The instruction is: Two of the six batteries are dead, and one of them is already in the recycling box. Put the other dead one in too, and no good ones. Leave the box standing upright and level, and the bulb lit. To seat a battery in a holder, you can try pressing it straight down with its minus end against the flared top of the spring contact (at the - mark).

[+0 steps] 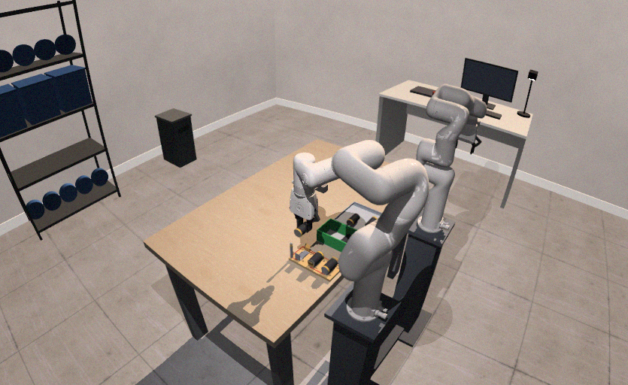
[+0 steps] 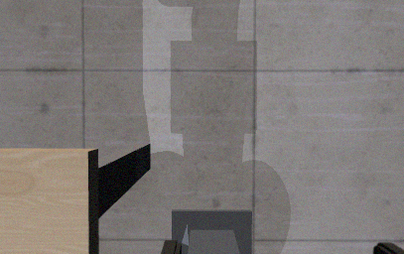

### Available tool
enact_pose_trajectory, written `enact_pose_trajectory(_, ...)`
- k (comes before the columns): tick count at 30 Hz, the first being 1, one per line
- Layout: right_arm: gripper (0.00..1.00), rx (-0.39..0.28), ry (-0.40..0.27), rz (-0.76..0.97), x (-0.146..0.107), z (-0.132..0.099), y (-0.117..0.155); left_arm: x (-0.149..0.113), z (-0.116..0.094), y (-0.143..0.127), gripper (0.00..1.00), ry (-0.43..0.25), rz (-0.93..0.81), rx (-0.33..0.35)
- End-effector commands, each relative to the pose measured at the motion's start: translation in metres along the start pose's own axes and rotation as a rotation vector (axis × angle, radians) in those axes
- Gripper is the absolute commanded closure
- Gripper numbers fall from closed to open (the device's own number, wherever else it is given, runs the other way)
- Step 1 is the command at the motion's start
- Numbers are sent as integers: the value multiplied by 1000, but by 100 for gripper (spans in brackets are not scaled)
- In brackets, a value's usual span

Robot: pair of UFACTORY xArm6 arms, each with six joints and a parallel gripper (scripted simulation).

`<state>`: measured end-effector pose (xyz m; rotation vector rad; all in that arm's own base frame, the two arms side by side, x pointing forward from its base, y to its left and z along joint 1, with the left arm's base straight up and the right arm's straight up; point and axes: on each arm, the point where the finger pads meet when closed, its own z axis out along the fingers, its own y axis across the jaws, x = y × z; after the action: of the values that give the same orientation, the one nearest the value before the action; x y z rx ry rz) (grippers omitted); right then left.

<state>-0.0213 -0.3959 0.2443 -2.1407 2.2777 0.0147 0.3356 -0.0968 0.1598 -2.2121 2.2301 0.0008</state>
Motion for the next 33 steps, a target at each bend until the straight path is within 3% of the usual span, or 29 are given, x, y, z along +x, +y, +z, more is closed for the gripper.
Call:
enact_pose_trajectory(1,0,-4,18,-9,3,-6,0,2,-5,-4,72,8,5,15)
enact_pose_trajectory(24,0,-4,18,-9,3,-6,0,2,-5,-4,72,8,-2,15)
enact_pose_trajectory(30,0,-4,18,-9,3,-6,0,2,27,-4,72,8,-2,15)
enact_pose_trajectory(33,0,-4,18,-9,3,-6,0,2,30,-4,72,8,-2,15)
